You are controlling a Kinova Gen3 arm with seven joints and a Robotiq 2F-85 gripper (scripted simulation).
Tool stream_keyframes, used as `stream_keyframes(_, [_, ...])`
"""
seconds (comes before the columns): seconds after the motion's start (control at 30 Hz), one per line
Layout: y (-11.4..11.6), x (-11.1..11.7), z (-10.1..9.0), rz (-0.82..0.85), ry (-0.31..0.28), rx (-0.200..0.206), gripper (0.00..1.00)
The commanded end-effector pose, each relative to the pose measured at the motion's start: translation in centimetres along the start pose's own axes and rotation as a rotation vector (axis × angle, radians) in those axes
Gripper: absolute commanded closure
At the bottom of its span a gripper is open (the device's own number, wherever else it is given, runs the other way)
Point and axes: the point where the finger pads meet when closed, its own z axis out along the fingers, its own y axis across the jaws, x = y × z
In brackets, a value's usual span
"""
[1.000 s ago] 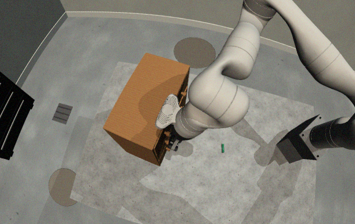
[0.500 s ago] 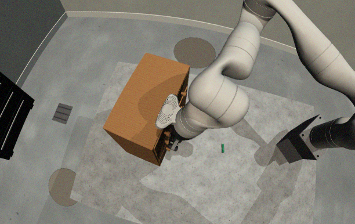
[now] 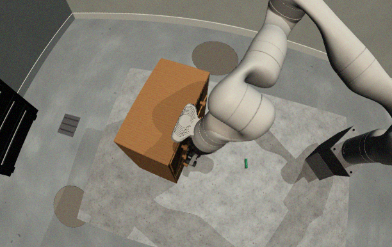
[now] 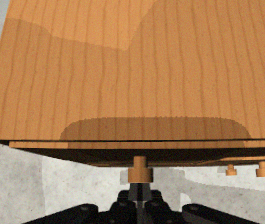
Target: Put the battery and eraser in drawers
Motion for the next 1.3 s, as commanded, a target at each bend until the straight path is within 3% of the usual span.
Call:
stream_keyframes(0.0, [0.0, 0.1, -0.1, 0.000, 0.002, 0.000, 1.00])
stream_keyframes(0.6, [0.0, -0.1, -0.1, 0.000, 0.002, 0.000, 1.00])
stream_keyframes(1.0, [0.0, -4.4, -1.3, 0.000, 0.002, 0.000, 1.00])
stream_keyframes(1.27, [0.0, -4.8, -1.4, 0.000, 0.002, 0.000, 1.00])
